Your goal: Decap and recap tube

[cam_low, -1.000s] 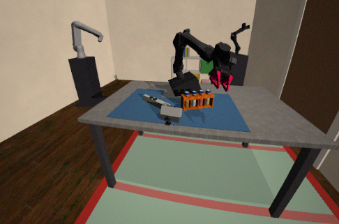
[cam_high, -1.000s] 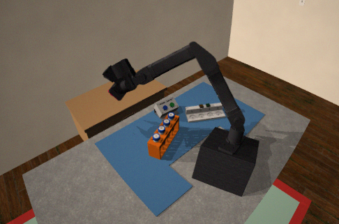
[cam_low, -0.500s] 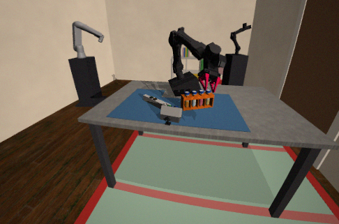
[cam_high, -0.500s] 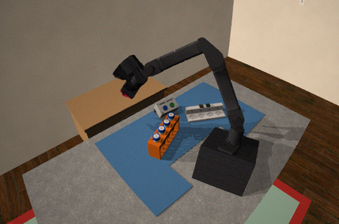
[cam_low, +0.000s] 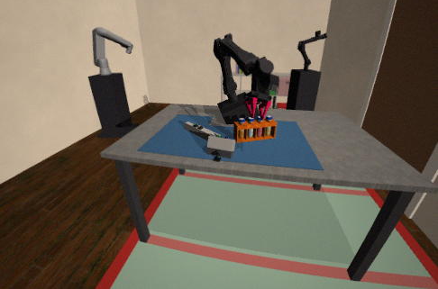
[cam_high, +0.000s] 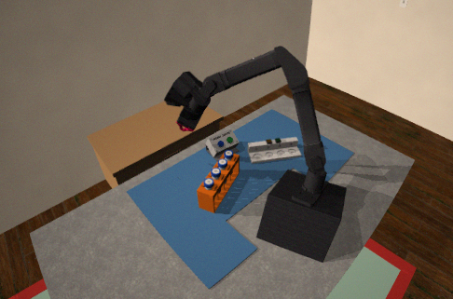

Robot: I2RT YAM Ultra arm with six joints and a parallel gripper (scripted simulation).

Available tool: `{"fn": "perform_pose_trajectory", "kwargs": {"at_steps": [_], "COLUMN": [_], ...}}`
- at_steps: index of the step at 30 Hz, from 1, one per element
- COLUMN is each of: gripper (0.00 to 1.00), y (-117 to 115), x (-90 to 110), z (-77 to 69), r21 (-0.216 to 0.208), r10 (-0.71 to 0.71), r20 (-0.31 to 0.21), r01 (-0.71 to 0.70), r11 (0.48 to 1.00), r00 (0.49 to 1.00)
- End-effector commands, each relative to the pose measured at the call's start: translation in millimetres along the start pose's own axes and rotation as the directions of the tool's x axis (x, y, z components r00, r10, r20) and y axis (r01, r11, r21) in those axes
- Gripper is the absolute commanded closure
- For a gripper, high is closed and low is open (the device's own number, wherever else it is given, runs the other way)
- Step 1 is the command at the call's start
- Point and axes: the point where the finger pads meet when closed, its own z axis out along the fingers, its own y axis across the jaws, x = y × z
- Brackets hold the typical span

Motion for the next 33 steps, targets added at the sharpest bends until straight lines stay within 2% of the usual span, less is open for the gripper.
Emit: {"fn": "perform_pose_trajectory", "kwargs": {"at_steps": [1, 2, 4, 5, 9, 10, 12, 14, 18, 20, 21, 25, 27, 29, 33], "gripper": [0.51, 0.51, 0.51, 0.51, 0.51, 0.51, 0.51, 0.51, 0.51, 0.51, 0.51, 0.51, 0.51, 0.51, 0.51], "y": [-2.2, -3.4, -5.7, -6.9, -10.7, -11.6, -11.6, -13.5, -16.6, -18.0, -18.7, -21.1, -22.0, -22.0, -23.9], "x": [17.3, 21.2, 30.9, 35.6, 50.6, 55.5, 55.5, 65.1, 80.6, 90.2, 95.0, 111.0, 120.6, 120.6, 139.1], "z": [-7.7, -8.2, -10.1, -11.0, -14.0, -15.2, -15.2, -17.7, -21.7, -24.7, -26.2, -31.2, -34.8, -34.8, -41.8], "r21": [-0.024, -0.024, -0.056, -0.062, -0.062, -0.078, -0.078, -0.102, -0.102, -0.136, -0.143, -0.143, -0.177, -0.177, -0.185], "r10": [-0.017, -0.017, -0.028, -0.030, -0.031, -0.036, -0.036, -0.043, -0.044, -0.053, -0.056, -0.056, -0.065, -0.065, -0.068], "r20": [-0.029, -0.029, -0.086, -0.097, -0.097, -0.126, -0.126, -0.165, -0.166, -0.221, -0.233, -0.233, -0.287, -0.287, -0.299], "r01": [0.016, 0.016, 0.023, 0.025, 0.025, 0.026, 0.026, 0.027, 0.027, 0.024, 0.023, 0.023, 0.014, 0.014, 0.012], "r11": [1.000, 1.000, 0.998, 0.998, 0.998, 0.997, 0.997, 0.994, 0.994, 0.990, 0.989, 0.989, 0.984, 0.984, 0.983], "r00": [0.999, 0.999, 0.996, 0.995, 0.995, 0.991, 0.991, 0.985, 0.985, 0.974, 0.971, 0.971, 0.956, 0.956, 0.952]}}
